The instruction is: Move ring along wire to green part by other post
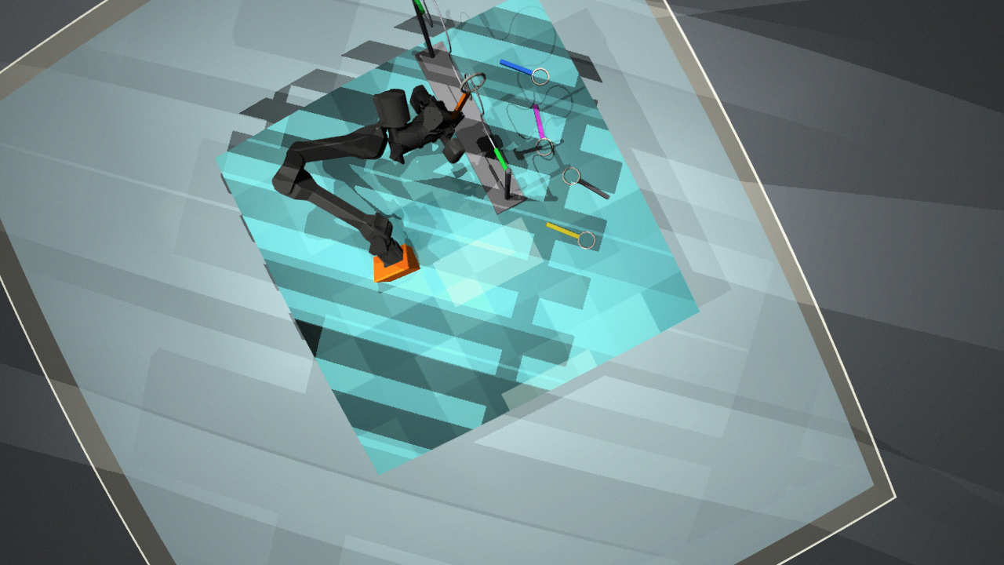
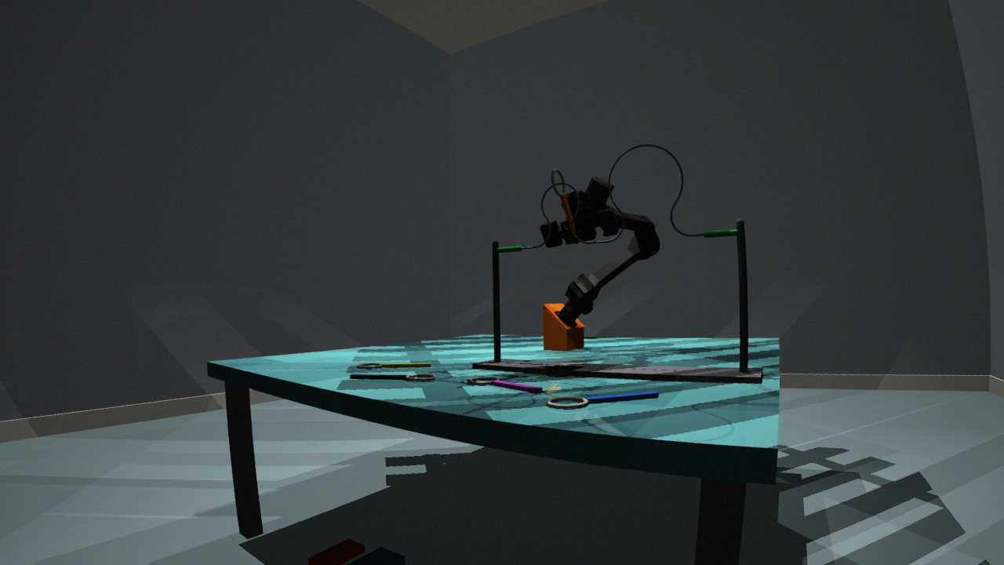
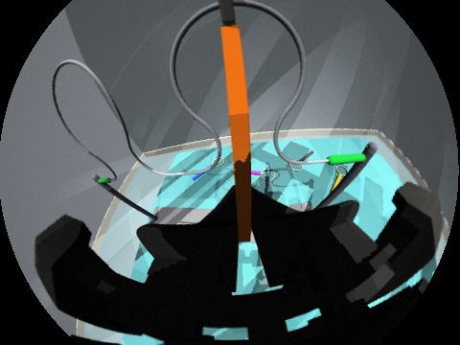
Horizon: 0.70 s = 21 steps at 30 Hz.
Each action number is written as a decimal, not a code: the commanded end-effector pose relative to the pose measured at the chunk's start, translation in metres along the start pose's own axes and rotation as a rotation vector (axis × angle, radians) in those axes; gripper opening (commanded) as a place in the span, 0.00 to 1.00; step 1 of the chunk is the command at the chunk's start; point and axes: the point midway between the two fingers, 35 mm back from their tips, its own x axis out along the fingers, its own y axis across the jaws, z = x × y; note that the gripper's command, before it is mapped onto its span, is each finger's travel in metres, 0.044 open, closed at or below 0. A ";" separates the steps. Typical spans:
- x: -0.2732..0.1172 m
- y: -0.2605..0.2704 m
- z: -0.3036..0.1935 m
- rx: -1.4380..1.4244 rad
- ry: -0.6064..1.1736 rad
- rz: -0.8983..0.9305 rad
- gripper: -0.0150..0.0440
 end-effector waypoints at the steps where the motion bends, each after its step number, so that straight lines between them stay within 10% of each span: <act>1: 0.001 0.004 -0.002 0.074 -0.004 0.039 0.00; 21: 0.000 0.033 0.005 0.452 -0.054 0.249 0.00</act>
